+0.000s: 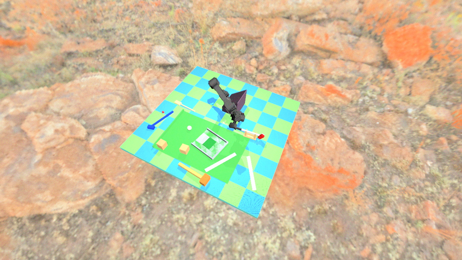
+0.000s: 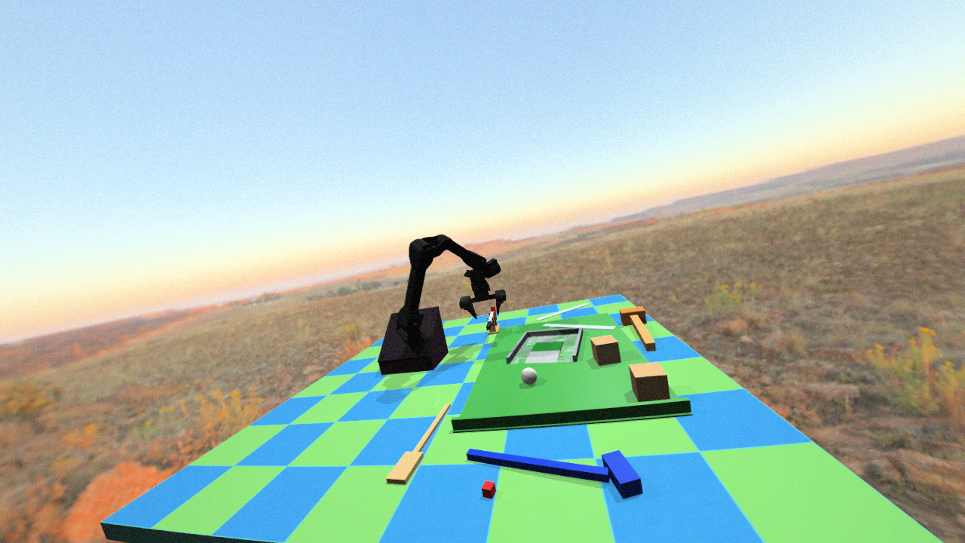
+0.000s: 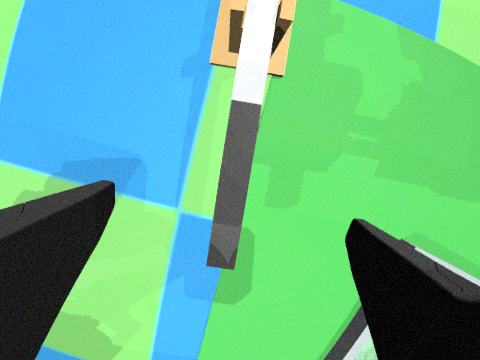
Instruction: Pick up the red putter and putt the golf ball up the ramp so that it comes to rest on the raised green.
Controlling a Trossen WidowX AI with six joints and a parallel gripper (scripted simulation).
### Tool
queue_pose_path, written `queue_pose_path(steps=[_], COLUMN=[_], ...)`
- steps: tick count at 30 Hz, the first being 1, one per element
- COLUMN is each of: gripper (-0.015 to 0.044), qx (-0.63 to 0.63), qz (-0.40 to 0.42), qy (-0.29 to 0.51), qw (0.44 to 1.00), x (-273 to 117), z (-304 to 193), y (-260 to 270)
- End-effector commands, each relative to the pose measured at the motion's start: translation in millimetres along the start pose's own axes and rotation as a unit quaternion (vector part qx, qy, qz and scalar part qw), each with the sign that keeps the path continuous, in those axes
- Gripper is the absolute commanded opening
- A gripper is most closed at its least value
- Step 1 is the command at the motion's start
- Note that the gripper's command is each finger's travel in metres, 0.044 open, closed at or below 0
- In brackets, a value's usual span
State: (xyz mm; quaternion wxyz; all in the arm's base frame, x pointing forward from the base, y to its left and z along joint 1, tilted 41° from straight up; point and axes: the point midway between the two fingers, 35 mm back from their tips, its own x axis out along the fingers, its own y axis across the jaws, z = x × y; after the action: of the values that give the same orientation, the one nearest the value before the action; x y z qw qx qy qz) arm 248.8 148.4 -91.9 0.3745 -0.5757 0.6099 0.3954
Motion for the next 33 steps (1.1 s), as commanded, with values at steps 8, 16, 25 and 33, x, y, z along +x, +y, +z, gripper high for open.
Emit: queue_pose_path(steps=[8, 16, 25, 33], gripper=[0.0440, 0.0440, 0.0440, 0.0440], qx=[-0.002, -0.002, -0.002, -0.002], qz=[0.001, 0.001, 0.001, 0.001], qy=[0.005, 0.006, 0.006, 0.006], qw=[1.000, 1.000, 1.000, 1.000], x=[26, 47, 56, 68], z=[-5, -11, -14, -17], y=[1, 1, 1, 1])
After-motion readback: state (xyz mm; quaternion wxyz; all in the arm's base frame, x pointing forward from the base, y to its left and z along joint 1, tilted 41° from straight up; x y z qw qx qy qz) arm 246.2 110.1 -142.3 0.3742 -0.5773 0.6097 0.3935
